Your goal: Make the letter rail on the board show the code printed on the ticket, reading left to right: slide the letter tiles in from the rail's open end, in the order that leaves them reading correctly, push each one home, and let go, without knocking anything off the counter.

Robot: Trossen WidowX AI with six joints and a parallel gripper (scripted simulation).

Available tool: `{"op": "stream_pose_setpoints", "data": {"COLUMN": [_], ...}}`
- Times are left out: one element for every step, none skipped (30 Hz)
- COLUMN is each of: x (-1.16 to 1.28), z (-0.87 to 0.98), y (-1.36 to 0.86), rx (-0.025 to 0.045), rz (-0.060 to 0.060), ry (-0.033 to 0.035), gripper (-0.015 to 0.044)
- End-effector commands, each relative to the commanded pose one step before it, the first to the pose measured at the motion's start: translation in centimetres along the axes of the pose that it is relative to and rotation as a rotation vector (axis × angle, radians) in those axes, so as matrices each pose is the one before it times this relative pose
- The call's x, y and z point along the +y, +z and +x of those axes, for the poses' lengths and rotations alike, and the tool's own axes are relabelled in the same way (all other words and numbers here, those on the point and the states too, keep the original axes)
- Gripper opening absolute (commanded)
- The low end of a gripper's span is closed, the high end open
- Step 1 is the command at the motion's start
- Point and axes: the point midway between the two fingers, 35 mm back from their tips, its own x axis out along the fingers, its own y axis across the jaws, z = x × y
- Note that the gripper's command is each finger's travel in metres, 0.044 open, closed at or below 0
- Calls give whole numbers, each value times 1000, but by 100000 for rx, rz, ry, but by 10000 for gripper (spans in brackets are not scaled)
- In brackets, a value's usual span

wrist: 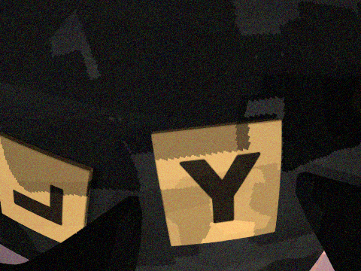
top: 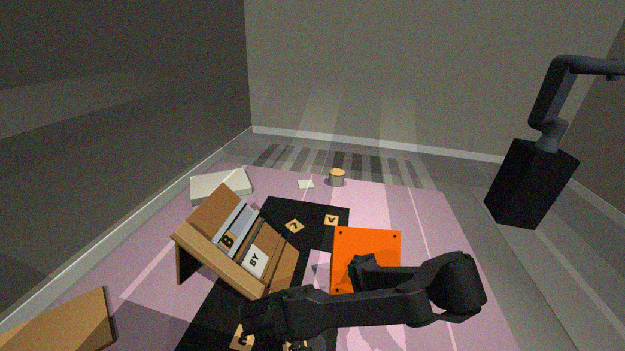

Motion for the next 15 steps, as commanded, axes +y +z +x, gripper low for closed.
{"op": "stream_pose_setpoints", "data": {"x": [-166, 5, 5, 3, 1, 0, 0, 0, 0, 0, 0, 0, 0, 0, 0], "z": [765, 152, 119, 72, 24, 0, 0, 0, 0, 0, 0, 0, 0, 0, 0], "y": [-215, -6, -5, -4, -1, 0, 0, 0, 0, 0, 0, 0, 0, 0, 0], "rx": [774, -7, -6, -4, -1, 0, 0, 0, 0, 0, 0, 0, 0, 0, 0], "rz": [868, 4, 3, 2, 1, 0, 0, 0, 0, 0, 0, 0, 0, 0, 0], "ry": [-467, 21, 18, 12, 4, 0, 0, 0, 0, 0, 0, 0, 0, 0, 0], "gripper": [340, 340, 340, 340, 340, 340, 340, 340, 340, 340, 340, 340, 340, 340, 340]}}
